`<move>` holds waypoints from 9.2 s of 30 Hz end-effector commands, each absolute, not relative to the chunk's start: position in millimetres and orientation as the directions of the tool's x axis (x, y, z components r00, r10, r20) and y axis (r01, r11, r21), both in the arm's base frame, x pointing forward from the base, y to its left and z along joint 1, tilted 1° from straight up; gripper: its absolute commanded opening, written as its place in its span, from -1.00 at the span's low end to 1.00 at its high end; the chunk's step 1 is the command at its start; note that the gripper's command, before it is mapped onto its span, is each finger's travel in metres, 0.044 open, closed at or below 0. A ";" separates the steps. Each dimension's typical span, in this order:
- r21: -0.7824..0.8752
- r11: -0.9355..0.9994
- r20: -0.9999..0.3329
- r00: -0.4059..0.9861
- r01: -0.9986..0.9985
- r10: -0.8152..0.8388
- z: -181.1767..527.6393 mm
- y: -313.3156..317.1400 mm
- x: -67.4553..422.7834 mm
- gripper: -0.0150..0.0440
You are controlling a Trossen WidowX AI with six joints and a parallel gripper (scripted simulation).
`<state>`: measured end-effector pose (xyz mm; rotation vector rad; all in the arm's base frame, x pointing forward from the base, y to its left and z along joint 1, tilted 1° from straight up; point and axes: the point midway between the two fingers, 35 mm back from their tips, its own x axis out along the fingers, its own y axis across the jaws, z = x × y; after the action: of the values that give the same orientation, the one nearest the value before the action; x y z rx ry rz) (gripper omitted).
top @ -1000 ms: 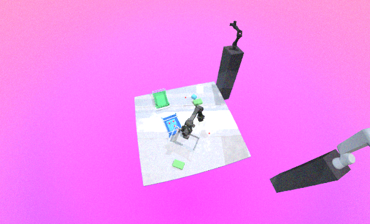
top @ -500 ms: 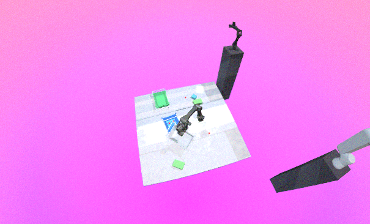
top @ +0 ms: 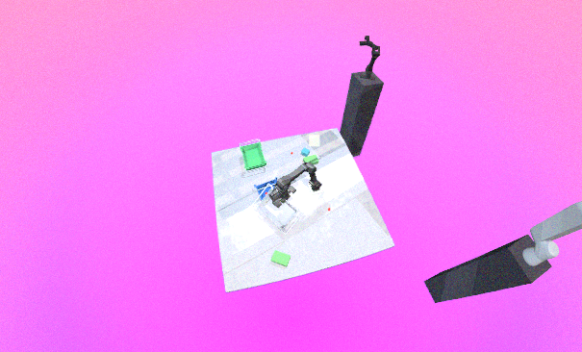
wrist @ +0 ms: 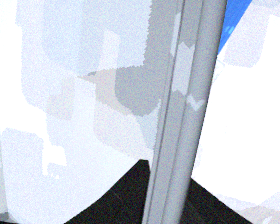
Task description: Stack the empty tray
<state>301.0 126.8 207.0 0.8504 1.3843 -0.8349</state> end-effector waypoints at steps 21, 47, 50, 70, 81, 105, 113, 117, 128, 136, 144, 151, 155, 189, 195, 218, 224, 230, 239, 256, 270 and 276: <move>0.037 0.240 -0.999 0.039 0.970 -0.004 212.9 33.3 322.2 -0.49; 0.038 0.088 -0.999 0.039 0.995 -0.011 213.4 -26.3 321.8 -0.49; 0.038 0.088 -0.999 0.039 0.995 -0.011 213.4 -26.3 321.8 -0.49; 0.038 0.088 -0.999 0.039 0.995 -0.011 213.4 -26.0 321.6 -0.49; 0.038 0.088 -0.999 0.039 0.995 -0.011 213.4 -26.0 321.6 -0.49; 0.038 0.088 -0.999 0.039 0.995 -0.011 191.2 -26.3 323.3 -0.49; 0.038 0.088 -0.999 0.039 0.995 -0.011 181.5 -26.4 323.3 -0.49; 0.038 0.088 -0.999 0.039 0.995 -0.011 176.6 -26.4 323.0 -0.49; 0.038 0.088 -0.999 0.039 0.995 -0.011 168.7 -26.8 317.9 -0.49; 0.037 0.088 -0.999 0.039 0.995 -0.011 163.4 -27.3 314.3 -0.49; 0.037 0.088 -0.999 0.038 0.995 -0.011 157.1 -27.7 310.0 -0.49; 0.037 0.088 -0.999 0.038 0.995 -0.011 150.8 -28.2 306.5 -0.49; 0.037 0.088 -0.999 0.038 0.995 -0.011 149.1 -28.3 305.5 -0.49; 0.036 0.088 -0.999 0.037 0.995 -0.011 140.1 -28.8 301.3 -0.49; 0.036 0.088 -0.999 0.037 0.995 -0.011 134.9 -29.1 299.3 -0.49; 0.036 0.088 -0.999 0.037 0.995 -0.011 129.0 -29.5 297.2 -0.49; 0.035 0.088 -0.999 0.037 0.995 -0.011 122.3 -29.8 295.0 -0.49; 0.035 0.088 -0.999 0.037 0.995 -0.011 122.0 -29.8 295.0 -0.49; 0.035 0.088 -0.999 0.037 0.995 -0.011 122.0 -29.8 295.0 -0.49; 0.035 0.088 -0.999 0.036 0.995 -0.011 112.4 -30.2 292.6 -0.49; 0.035 0.088 -0.999 0.036 0.995 -0.011 112.4 -30.2 292.6 -0.49; 0.035 0.088 -0.999 0.036 0.995 -0.011 112.4 -30.2 292.6 -0.49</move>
<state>297.2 -30.0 116.5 1.1632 1.1987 -1.1108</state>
